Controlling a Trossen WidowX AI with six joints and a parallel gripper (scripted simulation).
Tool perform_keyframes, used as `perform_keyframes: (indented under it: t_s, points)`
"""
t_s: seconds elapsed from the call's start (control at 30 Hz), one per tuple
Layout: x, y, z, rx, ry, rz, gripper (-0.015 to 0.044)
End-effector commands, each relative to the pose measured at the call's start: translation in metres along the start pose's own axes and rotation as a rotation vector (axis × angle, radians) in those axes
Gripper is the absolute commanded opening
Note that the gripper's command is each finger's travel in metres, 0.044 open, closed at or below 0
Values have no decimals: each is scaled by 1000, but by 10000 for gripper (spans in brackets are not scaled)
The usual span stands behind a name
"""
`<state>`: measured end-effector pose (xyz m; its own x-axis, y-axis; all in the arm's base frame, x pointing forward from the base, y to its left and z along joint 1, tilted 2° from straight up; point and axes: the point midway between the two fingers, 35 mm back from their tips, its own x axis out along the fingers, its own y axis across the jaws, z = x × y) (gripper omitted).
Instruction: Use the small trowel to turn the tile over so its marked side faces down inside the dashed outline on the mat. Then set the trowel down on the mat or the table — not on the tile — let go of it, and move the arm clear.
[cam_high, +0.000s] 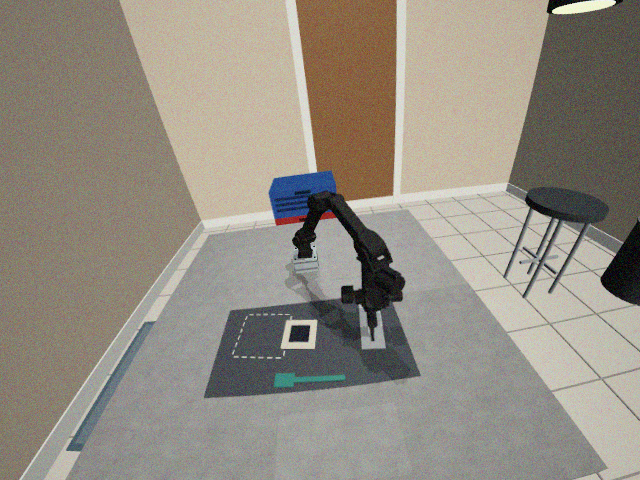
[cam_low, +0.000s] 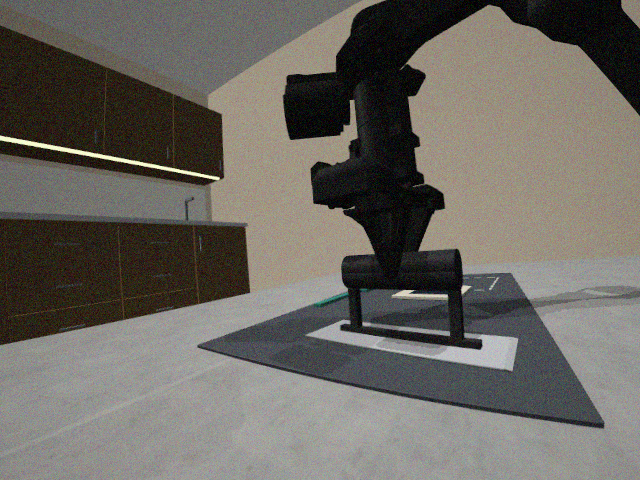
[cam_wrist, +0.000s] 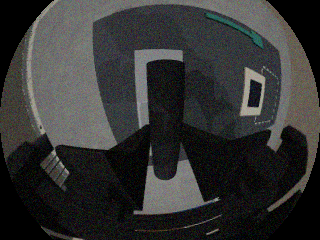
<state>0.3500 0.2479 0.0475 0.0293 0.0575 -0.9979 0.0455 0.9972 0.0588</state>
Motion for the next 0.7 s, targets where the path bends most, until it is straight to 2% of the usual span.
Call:
perform_keyframes:
  t_s: [0.0, 0.43, 0.67]
  points:
    - [1, -1, 0, 6, 1, -4, 130]
    - [1, -1, 0, 1, 1, -4, 130]
    - [1, -1, 0, -189, 2, -4, 130]
